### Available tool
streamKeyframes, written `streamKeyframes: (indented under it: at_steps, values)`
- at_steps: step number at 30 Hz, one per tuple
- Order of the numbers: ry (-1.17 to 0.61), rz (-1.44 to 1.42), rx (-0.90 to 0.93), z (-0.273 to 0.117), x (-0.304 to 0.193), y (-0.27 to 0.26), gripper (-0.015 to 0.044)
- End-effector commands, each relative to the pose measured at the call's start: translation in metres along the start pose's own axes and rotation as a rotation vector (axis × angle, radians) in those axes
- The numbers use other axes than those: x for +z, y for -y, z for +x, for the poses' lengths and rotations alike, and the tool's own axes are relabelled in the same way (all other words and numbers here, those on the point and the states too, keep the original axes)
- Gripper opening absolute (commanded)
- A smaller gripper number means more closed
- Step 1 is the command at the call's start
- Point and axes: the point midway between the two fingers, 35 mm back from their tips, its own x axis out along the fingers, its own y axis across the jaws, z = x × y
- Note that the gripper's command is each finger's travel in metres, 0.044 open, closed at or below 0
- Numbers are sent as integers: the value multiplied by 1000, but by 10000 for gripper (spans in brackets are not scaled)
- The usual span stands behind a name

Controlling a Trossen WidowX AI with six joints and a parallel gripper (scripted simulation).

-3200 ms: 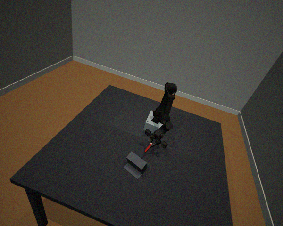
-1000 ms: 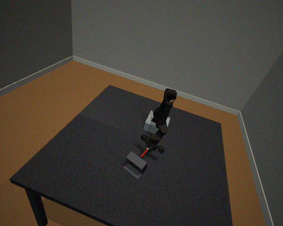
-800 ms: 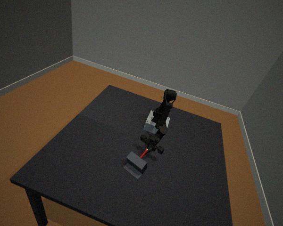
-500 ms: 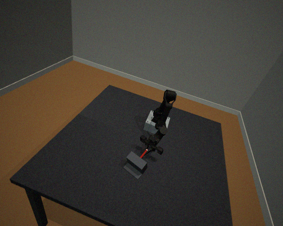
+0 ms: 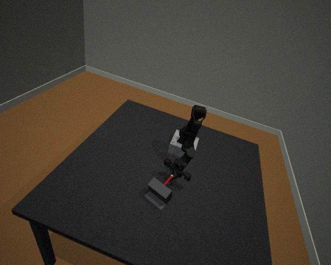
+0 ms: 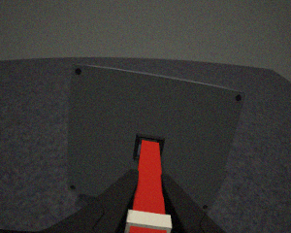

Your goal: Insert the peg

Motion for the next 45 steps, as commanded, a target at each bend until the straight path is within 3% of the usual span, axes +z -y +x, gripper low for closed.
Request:
streamKeyframes:
  at_steps: [1, 45]
  values:
    - [-1, 0, -2, 0, -2, 0, 0]
    - [0, 0, -2, 8, -6, 0, 0]
